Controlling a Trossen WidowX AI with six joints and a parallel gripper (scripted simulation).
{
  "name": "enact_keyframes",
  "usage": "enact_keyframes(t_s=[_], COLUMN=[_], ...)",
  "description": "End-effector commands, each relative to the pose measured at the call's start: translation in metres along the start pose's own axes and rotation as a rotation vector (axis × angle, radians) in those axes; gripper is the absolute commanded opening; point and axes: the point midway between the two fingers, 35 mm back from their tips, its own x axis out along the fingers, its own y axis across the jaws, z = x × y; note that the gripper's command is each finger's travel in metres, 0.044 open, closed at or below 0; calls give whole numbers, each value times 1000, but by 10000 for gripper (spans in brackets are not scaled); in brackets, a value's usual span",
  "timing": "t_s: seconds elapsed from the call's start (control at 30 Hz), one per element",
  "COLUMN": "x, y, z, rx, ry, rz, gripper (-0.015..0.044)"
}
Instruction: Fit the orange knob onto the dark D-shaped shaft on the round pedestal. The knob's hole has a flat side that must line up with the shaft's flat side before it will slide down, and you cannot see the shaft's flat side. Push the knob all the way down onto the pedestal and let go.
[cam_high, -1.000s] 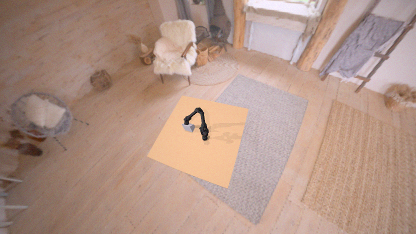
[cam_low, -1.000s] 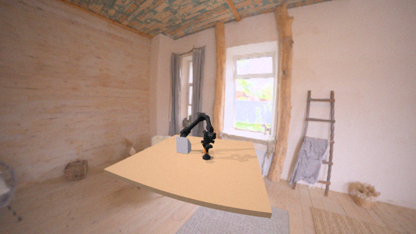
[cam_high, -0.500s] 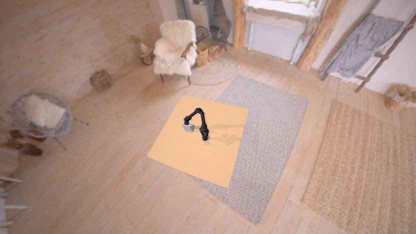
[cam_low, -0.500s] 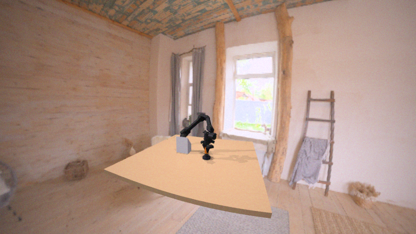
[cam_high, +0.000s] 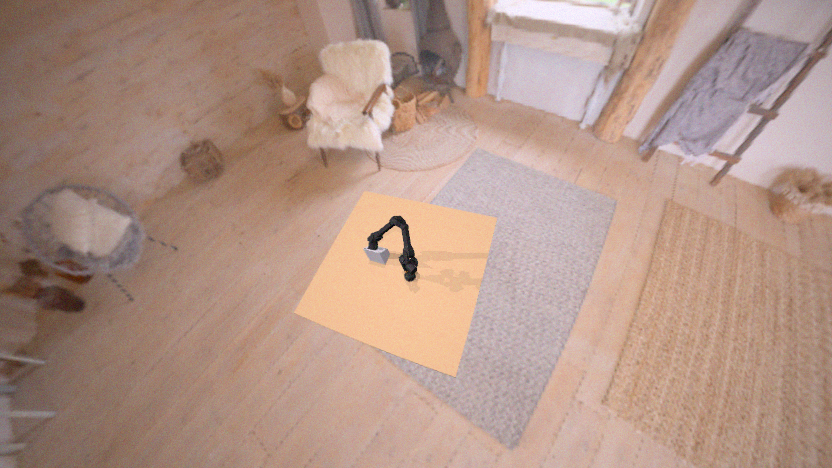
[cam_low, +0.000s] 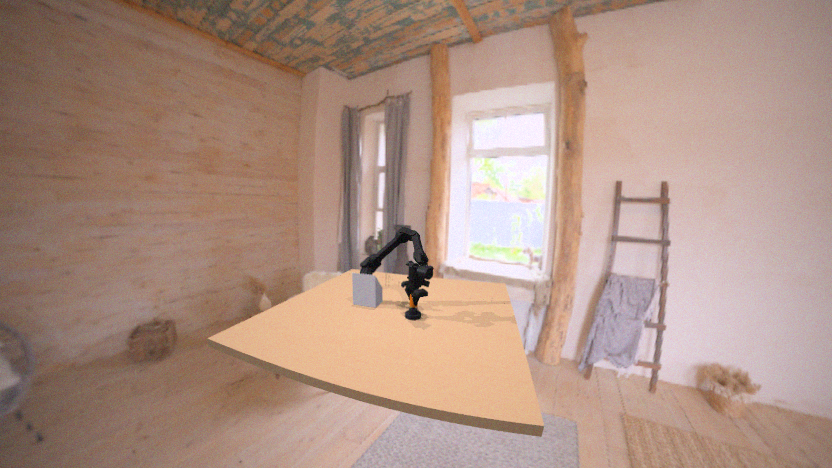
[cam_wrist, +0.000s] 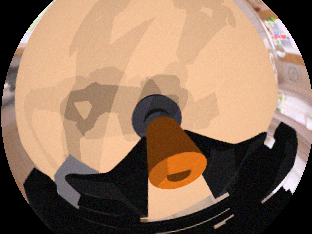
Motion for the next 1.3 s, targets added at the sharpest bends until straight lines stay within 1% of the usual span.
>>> enact_keyframes(t_s=[0.0,0.63,0.83,0.9,1.07,1.27], x=[0,2,-2,-3,-3,-2], y=[2,2,0,0,-2,-3], z=[-1,-2,-1,0,1,0], rx=[-3,-3,-3,-29,-202,-212], ry=[-1,-1,-1,-1,0,-1], rz=[-2,-2,-2,-2,-2,-2], gripper=[0,0,0,0,0,0])
